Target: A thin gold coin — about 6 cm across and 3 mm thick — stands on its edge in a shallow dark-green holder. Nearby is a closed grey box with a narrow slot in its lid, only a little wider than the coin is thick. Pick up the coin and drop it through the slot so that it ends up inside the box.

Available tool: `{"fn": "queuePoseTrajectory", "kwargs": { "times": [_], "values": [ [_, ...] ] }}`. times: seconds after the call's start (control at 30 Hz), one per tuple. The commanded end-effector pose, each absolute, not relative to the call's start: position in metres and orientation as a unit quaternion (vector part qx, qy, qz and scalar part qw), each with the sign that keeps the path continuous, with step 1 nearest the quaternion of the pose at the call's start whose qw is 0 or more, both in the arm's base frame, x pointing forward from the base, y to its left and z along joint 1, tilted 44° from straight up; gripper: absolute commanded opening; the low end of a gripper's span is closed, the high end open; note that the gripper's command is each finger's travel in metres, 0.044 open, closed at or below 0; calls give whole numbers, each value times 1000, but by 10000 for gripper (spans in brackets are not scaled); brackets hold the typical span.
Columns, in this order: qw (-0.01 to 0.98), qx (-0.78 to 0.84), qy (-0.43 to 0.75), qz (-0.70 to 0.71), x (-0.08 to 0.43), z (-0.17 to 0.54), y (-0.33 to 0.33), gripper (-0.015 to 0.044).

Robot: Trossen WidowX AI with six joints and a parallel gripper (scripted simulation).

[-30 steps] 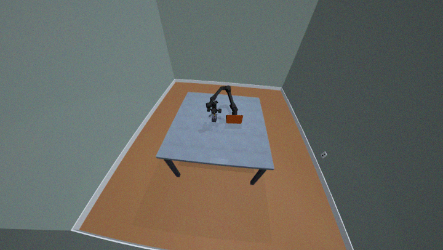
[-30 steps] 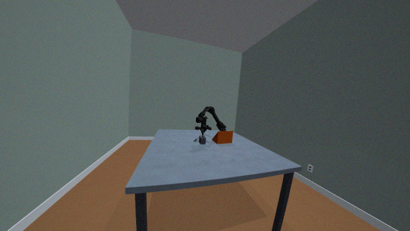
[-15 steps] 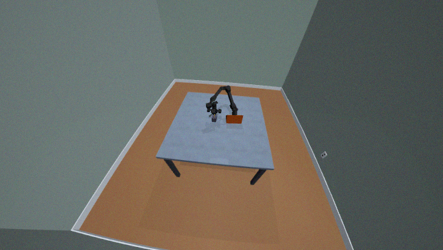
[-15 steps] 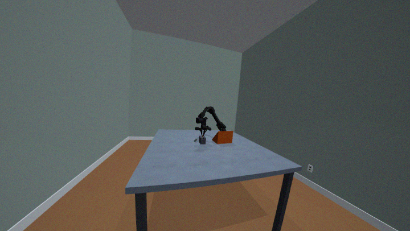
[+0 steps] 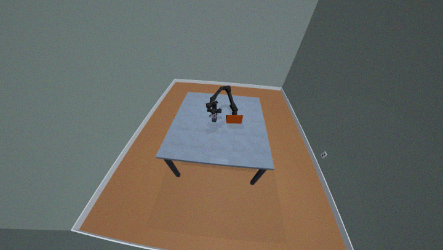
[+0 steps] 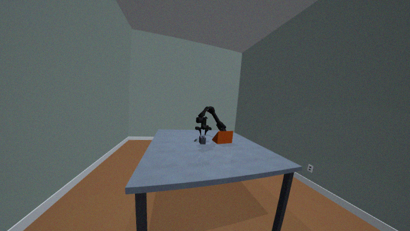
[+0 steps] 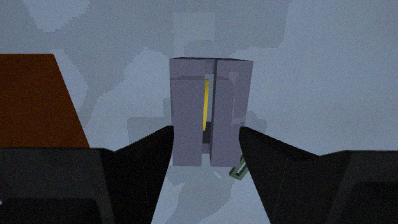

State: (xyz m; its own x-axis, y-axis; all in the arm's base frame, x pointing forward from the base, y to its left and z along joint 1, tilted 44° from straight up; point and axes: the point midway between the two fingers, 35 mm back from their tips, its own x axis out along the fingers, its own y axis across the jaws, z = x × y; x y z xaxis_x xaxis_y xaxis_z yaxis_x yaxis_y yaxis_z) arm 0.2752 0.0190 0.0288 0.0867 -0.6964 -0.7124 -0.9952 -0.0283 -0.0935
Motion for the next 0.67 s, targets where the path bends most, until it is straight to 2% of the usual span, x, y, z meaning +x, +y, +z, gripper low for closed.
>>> {"fn": "queuePoseTrajectory", "kwargs": {
  "times": [0.0,0.17,0.63],
  "values": [
    [305,-674,625,248,276,37,29,318],
    [304,-674,626,248,273,52,43,440],
    [302,-674,627,247,269,67,55,440]
  ]
}}
